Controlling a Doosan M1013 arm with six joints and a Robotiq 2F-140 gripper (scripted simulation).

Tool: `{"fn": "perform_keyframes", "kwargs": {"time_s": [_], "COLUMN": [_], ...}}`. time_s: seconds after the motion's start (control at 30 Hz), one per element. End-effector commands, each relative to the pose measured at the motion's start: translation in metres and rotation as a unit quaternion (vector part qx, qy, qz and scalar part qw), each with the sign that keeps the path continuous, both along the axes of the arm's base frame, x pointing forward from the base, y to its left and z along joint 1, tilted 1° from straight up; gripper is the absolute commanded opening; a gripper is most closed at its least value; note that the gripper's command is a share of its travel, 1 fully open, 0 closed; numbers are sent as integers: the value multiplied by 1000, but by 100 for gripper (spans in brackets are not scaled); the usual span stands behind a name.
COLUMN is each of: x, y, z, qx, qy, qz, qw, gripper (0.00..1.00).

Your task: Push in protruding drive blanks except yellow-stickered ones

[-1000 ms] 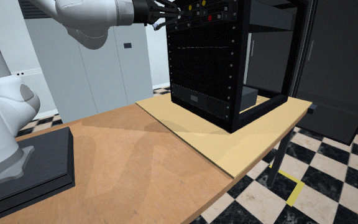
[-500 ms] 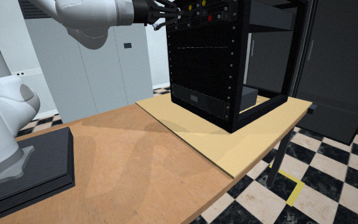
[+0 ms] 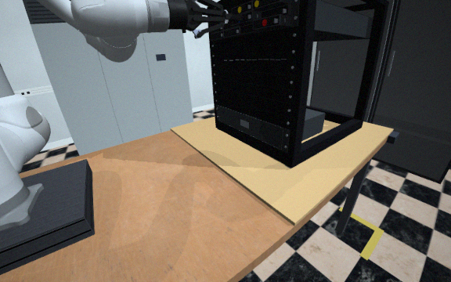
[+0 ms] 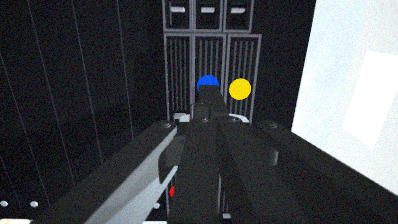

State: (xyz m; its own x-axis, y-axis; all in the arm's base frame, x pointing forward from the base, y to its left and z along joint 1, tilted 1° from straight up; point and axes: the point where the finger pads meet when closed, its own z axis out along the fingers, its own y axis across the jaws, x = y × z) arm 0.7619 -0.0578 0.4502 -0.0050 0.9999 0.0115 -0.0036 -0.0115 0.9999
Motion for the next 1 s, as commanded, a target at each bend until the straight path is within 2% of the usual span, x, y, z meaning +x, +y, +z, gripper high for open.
{"fn": "perform_keyframes", "kwargs": {"time_s": [0.0,0.97], "x": [4,18], "y": [0,0], "z": [1,1], "qx": [0,0], "qy": [-1,-1], "qz": [0,0], "qw": [1000,1000], "gripper": [10,10]}}
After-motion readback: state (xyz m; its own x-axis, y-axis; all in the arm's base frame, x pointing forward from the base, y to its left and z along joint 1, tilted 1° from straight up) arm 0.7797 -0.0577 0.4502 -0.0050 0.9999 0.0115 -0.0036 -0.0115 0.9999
